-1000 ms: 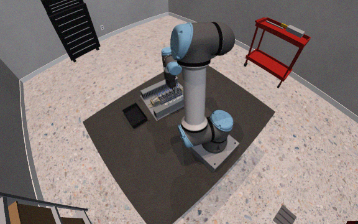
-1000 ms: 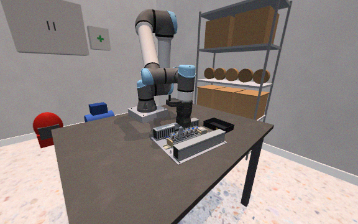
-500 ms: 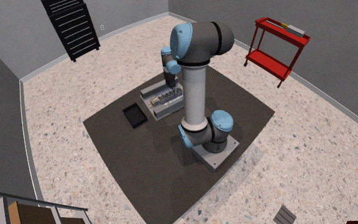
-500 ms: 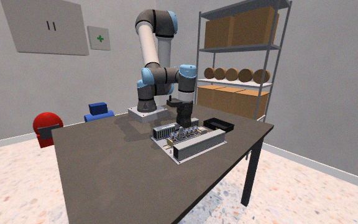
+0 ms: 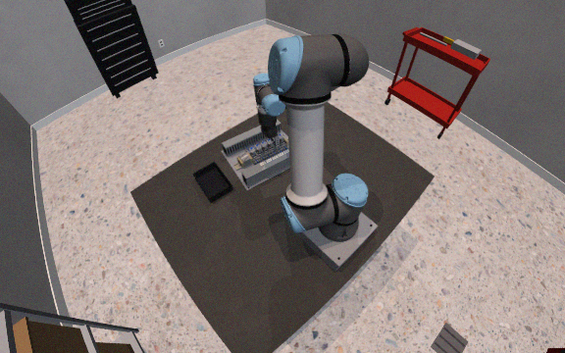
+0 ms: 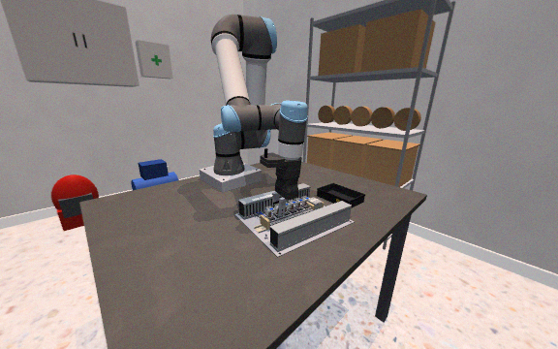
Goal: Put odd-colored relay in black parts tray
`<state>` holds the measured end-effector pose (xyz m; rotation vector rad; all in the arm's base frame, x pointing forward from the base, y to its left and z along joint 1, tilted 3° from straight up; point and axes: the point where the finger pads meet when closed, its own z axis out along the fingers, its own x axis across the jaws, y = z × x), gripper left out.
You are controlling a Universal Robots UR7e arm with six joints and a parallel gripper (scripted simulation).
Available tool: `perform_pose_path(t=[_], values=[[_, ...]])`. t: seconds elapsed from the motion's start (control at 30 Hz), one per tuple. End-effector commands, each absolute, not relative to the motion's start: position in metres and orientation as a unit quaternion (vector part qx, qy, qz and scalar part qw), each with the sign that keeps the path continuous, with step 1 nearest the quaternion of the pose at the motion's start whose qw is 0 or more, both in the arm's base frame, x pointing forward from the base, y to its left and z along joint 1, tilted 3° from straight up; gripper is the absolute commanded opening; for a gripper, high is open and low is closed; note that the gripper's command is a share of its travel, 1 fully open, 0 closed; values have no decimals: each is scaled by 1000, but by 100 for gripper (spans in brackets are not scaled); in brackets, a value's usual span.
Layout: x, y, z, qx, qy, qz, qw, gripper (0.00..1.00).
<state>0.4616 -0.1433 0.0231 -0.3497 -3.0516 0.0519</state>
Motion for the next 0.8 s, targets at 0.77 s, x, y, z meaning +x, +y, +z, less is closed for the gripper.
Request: perform_pose_path(t=[0.77], values=[[462,-143,24,-113,-993,19,22,0]])
